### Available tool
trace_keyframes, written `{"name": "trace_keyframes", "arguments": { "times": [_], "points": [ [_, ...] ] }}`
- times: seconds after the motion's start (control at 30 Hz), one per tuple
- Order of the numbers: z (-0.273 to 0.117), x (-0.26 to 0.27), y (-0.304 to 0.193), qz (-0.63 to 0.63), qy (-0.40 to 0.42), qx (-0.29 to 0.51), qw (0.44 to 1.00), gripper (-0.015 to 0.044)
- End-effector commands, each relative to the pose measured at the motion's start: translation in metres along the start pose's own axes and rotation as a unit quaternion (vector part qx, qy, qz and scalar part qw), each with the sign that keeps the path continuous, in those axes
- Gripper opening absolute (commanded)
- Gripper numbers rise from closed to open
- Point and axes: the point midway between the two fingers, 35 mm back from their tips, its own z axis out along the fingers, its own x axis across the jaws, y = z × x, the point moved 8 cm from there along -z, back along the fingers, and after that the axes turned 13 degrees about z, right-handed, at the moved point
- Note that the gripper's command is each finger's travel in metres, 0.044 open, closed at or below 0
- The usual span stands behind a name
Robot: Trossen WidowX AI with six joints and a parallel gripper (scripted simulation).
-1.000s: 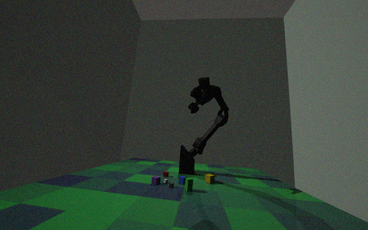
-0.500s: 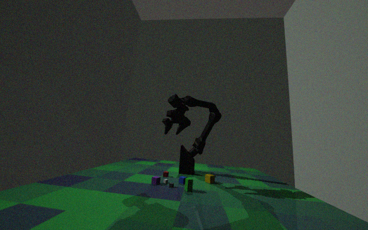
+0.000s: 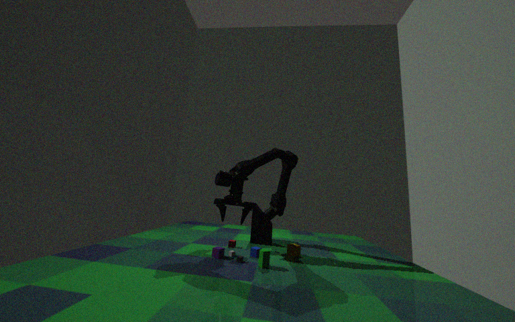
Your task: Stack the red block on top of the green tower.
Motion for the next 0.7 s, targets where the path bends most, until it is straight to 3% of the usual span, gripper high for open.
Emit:
{"name": "trace_keyframes", "arguments": {
  "times": [0.0,0.33,0.67],
  "points": [
    [0.021,-0.008,-0.020,-0.035,0.011,0.032,0.999,0.0440],
    [0.020,-0.006,-0.018,-0.037,0.011,0.033,0.999,0.0440],
    [0.064,-0.003,-0.020,-0.037,0.012,0.033,0.999,0.0440]
  ]
}}
